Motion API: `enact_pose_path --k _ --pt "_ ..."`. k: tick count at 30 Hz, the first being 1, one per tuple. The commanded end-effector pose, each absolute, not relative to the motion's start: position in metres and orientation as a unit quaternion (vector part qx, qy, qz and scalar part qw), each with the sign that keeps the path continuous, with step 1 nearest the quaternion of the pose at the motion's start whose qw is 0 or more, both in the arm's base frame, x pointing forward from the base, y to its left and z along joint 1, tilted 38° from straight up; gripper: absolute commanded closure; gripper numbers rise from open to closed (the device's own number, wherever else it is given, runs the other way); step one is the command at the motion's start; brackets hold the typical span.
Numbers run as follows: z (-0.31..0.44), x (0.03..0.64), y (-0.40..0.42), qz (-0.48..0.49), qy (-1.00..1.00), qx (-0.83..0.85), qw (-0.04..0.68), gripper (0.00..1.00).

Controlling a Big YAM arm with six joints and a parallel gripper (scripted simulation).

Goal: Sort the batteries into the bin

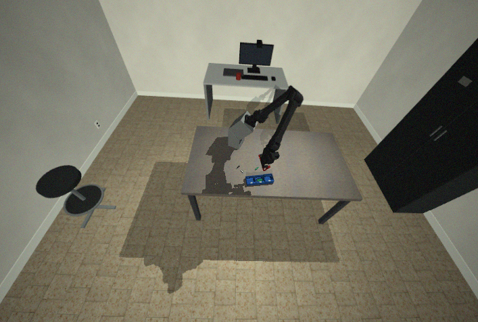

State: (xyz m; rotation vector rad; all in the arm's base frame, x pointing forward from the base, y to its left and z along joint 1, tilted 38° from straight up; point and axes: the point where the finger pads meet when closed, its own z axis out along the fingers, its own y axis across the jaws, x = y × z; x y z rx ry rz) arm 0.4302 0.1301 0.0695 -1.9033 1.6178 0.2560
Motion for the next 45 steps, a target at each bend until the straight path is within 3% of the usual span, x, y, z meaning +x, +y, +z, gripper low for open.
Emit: enact_pose_path --k 1,45 --pt "0.0793 0.4387 0.1277 0.090 0.611 -0.720 0.318 0.00" --pt "0.0796 0.4403 0.1270 0.090 0.611 -0.720 0.318 0.00"
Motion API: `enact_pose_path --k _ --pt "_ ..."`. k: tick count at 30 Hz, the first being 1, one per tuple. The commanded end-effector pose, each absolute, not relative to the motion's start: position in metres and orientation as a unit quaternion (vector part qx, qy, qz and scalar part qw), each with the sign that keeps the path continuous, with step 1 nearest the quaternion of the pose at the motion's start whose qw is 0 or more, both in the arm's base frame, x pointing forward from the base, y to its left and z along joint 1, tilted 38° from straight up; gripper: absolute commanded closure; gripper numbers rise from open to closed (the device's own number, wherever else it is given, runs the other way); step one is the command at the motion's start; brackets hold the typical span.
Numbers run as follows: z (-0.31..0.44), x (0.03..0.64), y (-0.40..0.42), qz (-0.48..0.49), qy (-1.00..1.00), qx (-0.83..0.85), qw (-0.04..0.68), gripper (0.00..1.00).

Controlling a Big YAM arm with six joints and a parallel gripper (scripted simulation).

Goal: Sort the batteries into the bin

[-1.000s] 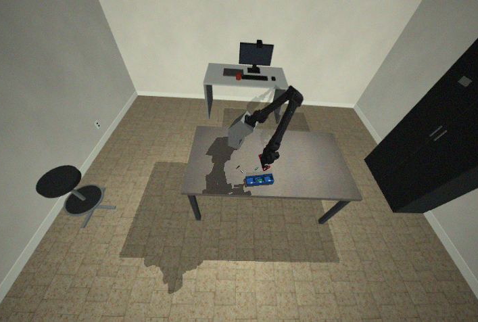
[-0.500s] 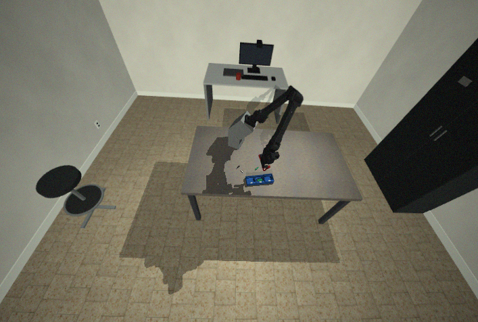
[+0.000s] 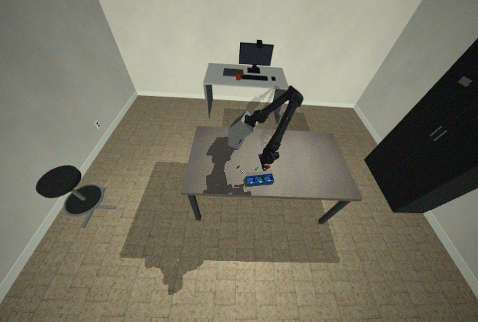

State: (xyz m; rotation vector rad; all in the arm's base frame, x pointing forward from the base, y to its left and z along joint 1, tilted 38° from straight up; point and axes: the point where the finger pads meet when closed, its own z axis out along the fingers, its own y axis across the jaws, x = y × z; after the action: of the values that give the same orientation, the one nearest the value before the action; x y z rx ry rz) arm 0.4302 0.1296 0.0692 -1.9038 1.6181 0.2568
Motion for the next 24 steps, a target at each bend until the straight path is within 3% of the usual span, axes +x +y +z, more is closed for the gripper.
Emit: enact_pose_path --k 1,24 --pt "0.0797 0.4403 0.1270 0.090 0.611 -0.720 0.318 0.00" --pt "0.0782 0.4463 0.1222 0.092 0.614 -0.717 0.316 0.00"
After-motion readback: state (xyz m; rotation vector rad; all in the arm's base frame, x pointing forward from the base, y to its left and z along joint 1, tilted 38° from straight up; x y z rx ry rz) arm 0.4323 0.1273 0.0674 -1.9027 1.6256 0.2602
